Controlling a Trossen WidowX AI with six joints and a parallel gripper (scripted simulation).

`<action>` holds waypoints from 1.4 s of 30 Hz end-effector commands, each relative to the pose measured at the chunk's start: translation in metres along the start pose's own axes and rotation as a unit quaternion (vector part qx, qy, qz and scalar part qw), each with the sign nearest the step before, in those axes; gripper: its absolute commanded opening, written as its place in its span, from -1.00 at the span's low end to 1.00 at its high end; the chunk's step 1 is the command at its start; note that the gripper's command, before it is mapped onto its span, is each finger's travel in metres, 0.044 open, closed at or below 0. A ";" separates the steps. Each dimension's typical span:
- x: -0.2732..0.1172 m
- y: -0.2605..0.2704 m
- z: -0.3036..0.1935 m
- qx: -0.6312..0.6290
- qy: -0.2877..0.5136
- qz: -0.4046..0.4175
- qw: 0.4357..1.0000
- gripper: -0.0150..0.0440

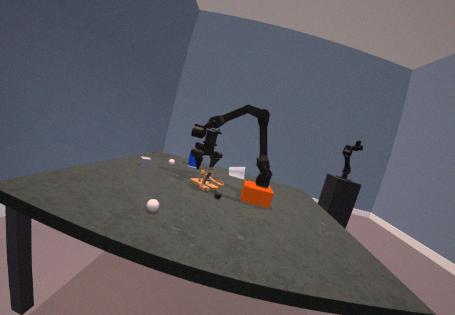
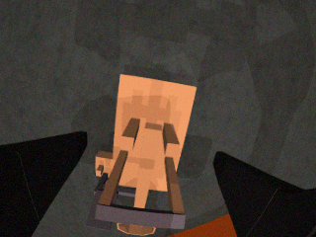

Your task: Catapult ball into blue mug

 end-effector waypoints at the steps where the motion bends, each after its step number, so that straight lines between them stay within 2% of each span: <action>1: 0.004 0.001 0.000 0.002 -0.001 0.004 1.000 1.00; 36: 0.055 0.000 -0.001 0.002 -0.001 0.004 1.000 1.00; 42: 0.052 0.000 0.000 0.002 -0.005 0.003 1.000 0.47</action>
Point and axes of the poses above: the point midway between the two fingers, 35 mm back from their tips, its own x axis out along the fingers, its own y axis across the jaws, z = x × y, the point moved 7 cm from there along -x, back along the fingers, and after that the axes turned 4 degrees about -x, right-handed, at the moved point
